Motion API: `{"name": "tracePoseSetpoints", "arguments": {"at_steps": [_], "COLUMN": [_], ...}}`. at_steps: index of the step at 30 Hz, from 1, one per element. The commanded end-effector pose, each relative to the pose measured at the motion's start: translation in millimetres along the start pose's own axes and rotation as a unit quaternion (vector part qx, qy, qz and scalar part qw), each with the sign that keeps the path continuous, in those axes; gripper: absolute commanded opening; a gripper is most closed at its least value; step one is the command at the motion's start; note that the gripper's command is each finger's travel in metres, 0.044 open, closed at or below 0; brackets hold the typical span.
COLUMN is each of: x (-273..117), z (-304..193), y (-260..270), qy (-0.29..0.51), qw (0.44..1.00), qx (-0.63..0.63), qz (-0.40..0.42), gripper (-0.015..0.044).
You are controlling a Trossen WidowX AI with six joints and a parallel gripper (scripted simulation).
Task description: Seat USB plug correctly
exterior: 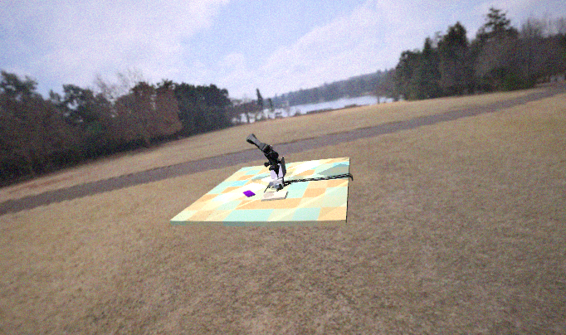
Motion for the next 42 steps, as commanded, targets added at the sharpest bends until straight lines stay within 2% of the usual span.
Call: {"name": "tracePoseSetpoints", "arguments": {"at_steps": [1, 42], "x": [1.0, 5.9], "z": [0.0, 0.4], "y": [0.1, 0.0], "qy": [-0.001, -0.001], "qw": [1.0, 1.0], "qx": [-0.002, -0.002], "qz": [0.001, 0.001], "gripper": [0.0, 0.0]}}
Point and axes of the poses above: the point midway between the two fingers, 35 mm back from their tips, its own x axis out along the fingers, its own y axis across the jaws, z = x × y, the point moved 8 cm from there along -x, back along the fingers, and after that the axes turned 11 degrees about -x, right-handed, at the moved point
